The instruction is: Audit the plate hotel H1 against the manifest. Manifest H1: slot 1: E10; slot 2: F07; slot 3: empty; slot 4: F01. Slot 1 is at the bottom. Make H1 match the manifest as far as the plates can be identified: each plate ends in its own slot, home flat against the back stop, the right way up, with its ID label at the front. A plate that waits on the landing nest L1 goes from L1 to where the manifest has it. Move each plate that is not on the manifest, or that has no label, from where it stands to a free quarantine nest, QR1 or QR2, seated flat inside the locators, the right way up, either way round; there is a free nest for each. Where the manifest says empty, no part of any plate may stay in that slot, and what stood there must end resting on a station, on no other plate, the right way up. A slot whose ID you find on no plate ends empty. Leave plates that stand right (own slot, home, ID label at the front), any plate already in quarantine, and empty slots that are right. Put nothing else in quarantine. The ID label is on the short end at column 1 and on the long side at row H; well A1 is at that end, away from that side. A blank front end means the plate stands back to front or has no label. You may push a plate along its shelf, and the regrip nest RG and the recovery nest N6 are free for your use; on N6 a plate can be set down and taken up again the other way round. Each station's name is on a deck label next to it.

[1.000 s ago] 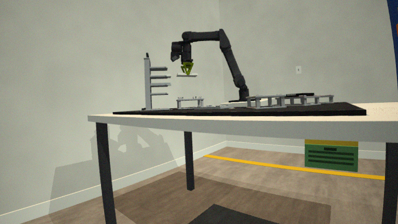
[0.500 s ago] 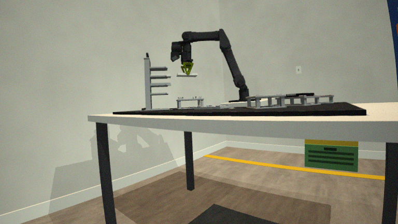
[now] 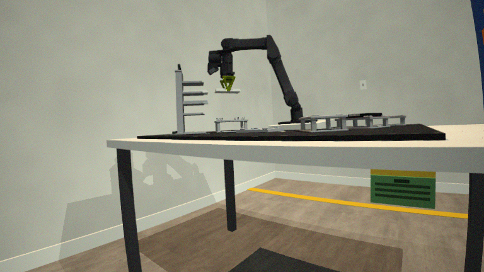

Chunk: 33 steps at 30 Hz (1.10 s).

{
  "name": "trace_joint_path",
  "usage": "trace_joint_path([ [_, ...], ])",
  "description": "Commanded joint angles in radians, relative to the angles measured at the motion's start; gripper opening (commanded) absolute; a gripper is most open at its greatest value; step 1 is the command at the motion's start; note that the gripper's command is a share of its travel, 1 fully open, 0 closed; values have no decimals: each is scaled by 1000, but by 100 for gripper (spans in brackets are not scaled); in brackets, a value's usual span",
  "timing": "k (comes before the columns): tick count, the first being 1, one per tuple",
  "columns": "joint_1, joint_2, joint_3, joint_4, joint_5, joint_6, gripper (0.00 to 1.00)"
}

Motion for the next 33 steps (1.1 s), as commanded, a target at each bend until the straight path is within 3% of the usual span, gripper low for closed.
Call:
trace_joint_path([
  [1, 0, -6, 6, 0, 0, 0, 86],
  [20, 6, -9, 3, 0, 0, -4, 86],
  [21, 197, -77, -20, 0, 10, -86, 86],
  [22, 218, -82, -25, 0, 19, -98, 86],
  [23, 90, -39, -22, 0, 27, -43, 86],
  [25, 145, -43, -22, 0, 13, -42, 86],
  [33, 151, -45, -22, 0, 13, -44, 86],
])
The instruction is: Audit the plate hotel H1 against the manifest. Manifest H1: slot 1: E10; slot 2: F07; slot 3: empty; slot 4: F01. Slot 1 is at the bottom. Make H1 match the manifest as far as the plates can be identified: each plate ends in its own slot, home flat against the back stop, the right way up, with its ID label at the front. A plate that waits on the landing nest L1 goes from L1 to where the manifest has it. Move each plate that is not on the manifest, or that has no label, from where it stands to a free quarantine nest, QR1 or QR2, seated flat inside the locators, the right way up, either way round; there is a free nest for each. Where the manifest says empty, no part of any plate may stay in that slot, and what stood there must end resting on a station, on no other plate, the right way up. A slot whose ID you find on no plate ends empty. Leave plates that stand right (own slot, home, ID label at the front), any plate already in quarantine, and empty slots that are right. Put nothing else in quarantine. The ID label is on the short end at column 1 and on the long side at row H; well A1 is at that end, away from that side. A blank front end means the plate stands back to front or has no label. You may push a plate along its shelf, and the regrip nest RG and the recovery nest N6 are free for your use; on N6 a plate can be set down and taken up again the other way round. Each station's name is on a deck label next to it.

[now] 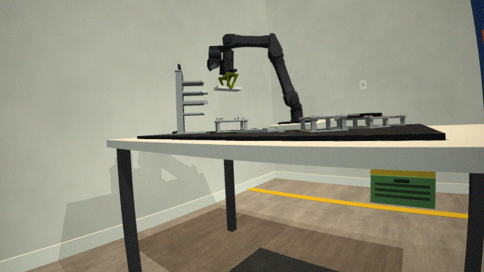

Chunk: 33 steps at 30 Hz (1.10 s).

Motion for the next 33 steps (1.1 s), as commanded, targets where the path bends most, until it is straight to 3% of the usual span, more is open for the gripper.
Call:
trace_joint_path([
  [1, 4, -9, 3, 0, 0, -2, 86],
  [6, 11, -12, 3, 0, 0, -5, 86],
  [7, 211, -73, -15, 0, 11, -79, 86],
  [8, 232, -77, -16, 0, 20, -90, 86],
  [9, 92, -36, -14, 0, 29, -36, 86],
  [10, 125, -38, -14, 0, 22, -37, 86],
  [33, 125, -38, -14, 0, 22, -37, 86],
])
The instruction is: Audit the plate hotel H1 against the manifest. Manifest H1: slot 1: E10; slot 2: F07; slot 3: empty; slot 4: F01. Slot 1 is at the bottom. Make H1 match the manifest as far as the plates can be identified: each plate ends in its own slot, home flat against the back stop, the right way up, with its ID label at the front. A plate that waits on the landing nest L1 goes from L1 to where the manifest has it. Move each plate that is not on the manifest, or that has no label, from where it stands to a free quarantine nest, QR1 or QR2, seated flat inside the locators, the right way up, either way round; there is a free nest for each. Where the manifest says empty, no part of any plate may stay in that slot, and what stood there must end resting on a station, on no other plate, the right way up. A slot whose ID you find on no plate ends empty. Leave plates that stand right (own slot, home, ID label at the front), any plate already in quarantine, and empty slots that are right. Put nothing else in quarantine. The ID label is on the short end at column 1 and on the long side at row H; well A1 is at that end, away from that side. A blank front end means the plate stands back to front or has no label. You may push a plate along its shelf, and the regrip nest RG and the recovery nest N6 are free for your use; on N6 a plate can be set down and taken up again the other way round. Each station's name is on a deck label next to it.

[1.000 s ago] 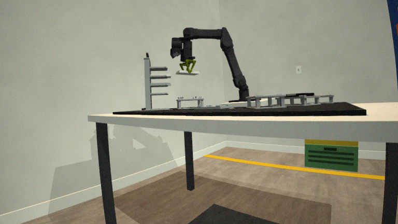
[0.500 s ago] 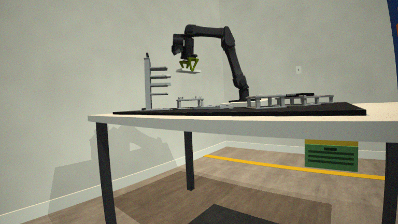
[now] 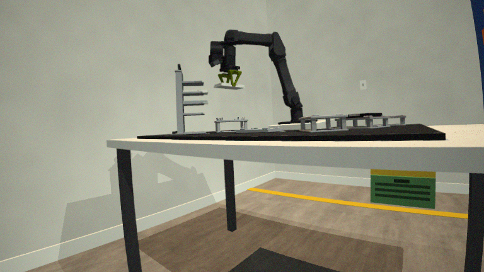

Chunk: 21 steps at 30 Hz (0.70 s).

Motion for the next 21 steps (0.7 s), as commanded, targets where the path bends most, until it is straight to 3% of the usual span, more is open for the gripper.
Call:
trace_joint_path([
  [1, 0, -7, 3, 0, 1, -1, 86],
  [7, 7, -9, 3, 0, 0, -4, 86],
  [8, 210, -73, -22, 0, 7, -75, 86],
  [9, 232, -80, -28, 0, 17, -85, 86],
  [10, 99, -38, -23, 0, 27, -37, 86],
  [14, 159, -41, -24, 0, 6, -40, 86],
  [20, 165, -44, -25, 0, 9, -42, 86],
  [21, 375, -108, -52, 0, 17, -106, 86],
])
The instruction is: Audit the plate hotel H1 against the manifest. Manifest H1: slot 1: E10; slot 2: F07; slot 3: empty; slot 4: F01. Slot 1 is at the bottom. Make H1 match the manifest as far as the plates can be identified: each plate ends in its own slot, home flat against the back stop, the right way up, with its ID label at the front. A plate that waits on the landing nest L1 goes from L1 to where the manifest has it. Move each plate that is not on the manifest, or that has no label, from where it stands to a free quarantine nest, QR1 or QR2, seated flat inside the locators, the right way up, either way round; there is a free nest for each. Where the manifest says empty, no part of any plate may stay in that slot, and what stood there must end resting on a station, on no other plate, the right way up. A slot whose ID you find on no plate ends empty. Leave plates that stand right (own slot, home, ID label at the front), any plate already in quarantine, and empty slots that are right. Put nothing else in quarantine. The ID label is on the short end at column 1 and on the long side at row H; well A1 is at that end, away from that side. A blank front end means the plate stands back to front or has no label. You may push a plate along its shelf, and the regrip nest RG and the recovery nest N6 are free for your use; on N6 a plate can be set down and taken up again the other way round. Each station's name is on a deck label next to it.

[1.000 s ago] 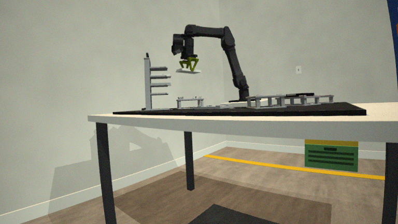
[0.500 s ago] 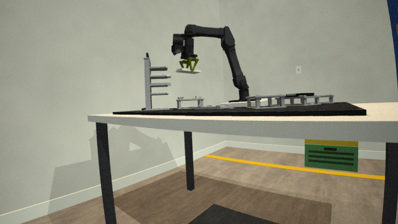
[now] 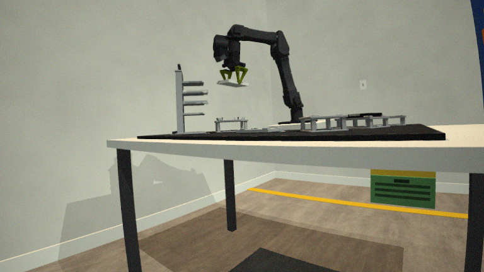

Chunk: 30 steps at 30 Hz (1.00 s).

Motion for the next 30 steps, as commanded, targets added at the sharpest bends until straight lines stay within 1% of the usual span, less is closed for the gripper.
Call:
trace_joint_path([
  [1, 221, -70, -21, -7, 1, -65, 86],
  [2, 242, -72, -23, -7, 7, -103, 86],
  [3, 250, -74, -25, -7, 2, -177, 86],
  [5, 237, -74, -25, -7, -22, -371, 86],
  [6, 261, -61, -24, -6, -19, -173, 86],
  [11, 270, -64, -24, -6, -24, -176, 86],
  [12, 229, -72, -22, -7, -36, -489, 86],
  [30, 229, -72, -22, -7, -36, -489, 86],
])
